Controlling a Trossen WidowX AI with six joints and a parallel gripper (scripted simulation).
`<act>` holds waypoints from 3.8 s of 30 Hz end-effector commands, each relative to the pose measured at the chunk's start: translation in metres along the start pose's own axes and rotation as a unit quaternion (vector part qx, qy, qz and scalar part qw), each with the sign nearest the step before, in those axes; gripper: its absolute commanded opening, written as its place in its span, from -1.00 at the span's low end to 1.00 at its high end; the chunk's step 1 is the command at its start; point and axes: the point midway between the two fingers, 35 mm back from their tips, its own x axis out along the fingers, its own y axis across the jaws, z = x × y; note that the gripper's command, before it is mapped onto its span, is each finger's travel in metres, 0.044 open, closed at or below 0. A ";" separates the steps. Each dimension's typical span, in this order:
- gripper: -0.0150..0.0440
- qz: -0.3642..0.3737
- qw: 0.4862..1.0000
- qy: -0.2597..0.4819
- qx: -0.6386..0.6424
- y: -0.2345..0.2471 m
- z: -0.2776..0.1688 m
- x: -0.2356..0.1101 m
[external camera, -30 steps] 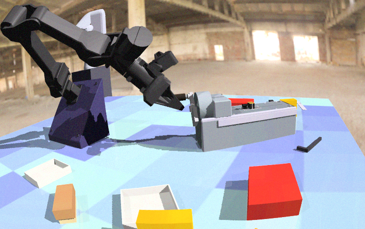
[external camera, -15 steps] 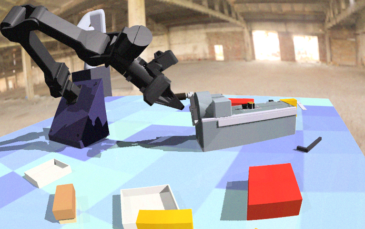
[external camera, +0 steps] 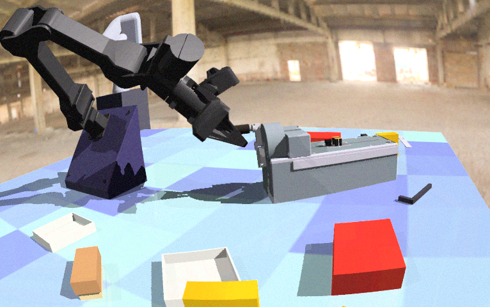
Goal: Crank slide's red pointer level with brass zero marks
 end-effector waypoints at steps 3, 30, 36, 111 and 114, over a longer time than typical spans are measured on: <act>-0.49 -0.011 1.000 -0.003 0.004 -0.009 0.002 -0.003; -0.49 -0.011 1.000 -0.003 0.004 -0.012 0.002 -0.002; -0.49 -0.011 1.000 -0.003 0.004 -0.013 0.002 -0.002; -0.49 -0.011 1.000 -0.003 0.003 -0.020 0.000 -0.001; -0.49 -0.011 1.000 -0.003 0.003 -0.020 0.000 -0.001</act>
